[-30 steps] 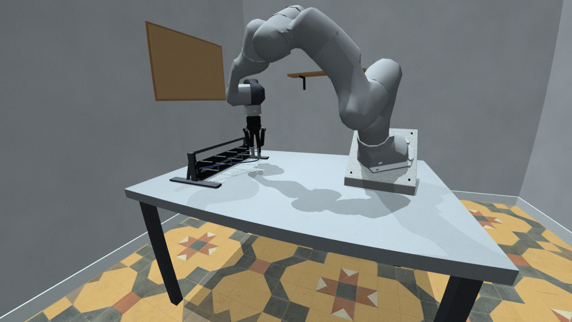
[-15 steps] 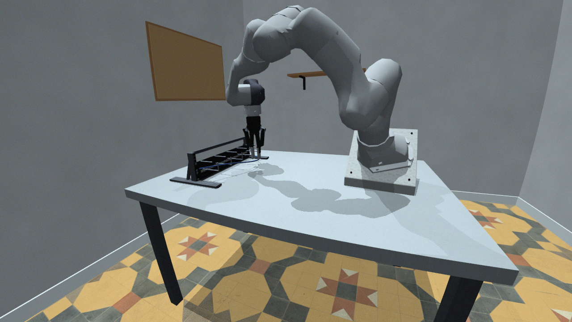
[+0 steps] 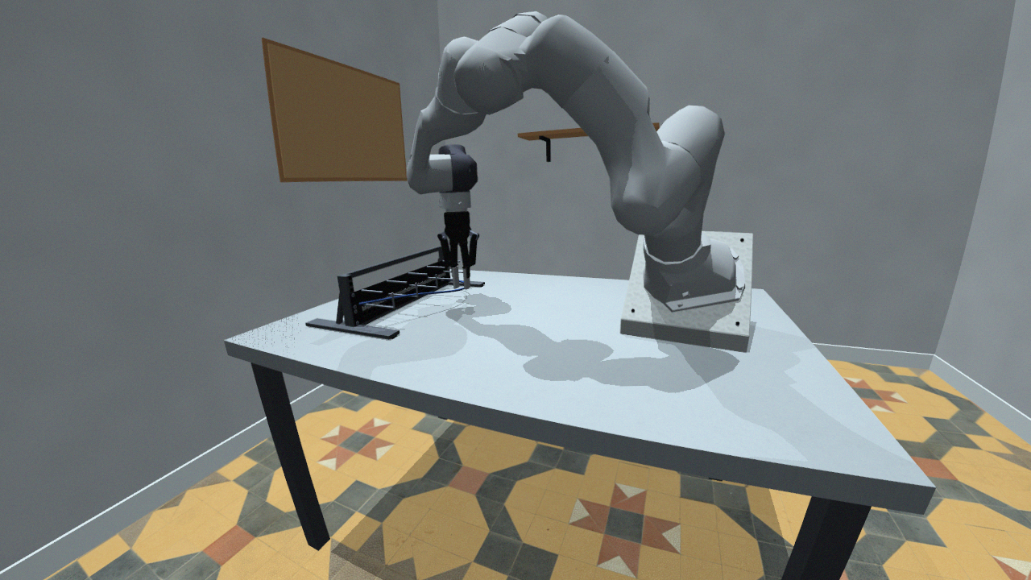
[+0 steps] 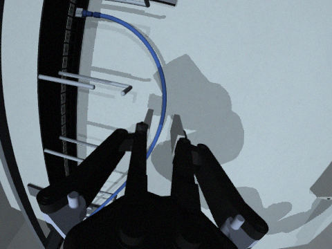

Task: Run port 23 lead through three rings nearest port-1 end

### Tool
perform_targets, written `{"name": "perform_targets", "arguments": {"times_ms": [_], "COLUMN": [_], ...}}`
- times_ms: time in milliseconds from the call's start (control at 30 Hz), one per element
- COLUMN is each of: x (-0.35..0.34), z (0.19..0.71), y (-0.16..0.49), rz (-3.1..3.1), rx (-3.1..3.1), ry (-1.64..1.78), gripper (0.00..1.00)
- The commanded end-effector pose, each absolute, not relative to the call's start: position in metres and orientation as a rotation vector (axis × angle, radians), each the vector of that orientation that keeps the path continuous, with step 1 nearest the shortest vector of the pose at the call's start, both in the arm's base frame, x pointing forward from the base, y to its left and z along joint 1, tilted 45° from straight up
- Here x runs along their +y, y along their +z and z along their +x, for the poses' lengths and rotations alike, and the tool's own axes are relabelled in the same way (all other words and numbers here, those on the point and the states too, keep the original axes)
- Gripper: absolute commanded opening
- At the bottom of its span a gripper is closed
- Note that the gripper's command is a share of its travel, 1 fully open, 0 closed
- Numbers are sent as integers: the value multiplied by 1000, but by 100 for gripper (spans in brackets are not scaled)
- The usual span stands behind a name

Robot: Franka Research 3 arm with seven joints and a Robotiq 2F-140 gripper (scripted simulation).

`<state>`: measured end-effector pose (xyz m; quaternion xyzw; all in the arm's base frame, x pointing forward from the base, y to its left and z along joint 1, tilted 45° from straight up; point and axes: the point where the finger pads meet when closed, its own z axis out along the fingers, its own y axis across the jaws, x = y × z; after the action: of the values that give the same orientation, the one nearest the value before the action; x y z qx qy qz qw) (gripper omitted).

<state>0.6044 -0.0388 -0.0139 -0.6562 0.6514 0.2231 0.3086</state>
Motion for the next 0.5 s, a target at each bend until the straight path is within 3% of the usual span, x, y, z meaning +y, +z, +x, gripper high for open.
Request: {"name": "perform_targets", "arguments": {"times_ms": [0,467], "x": [-35,-30], "z": [605,606], "y": [-17,-22], "rz": [-1736,-1736], "rx": [1718,1718], "ry": [586,586], "gripper": [20,20]}}
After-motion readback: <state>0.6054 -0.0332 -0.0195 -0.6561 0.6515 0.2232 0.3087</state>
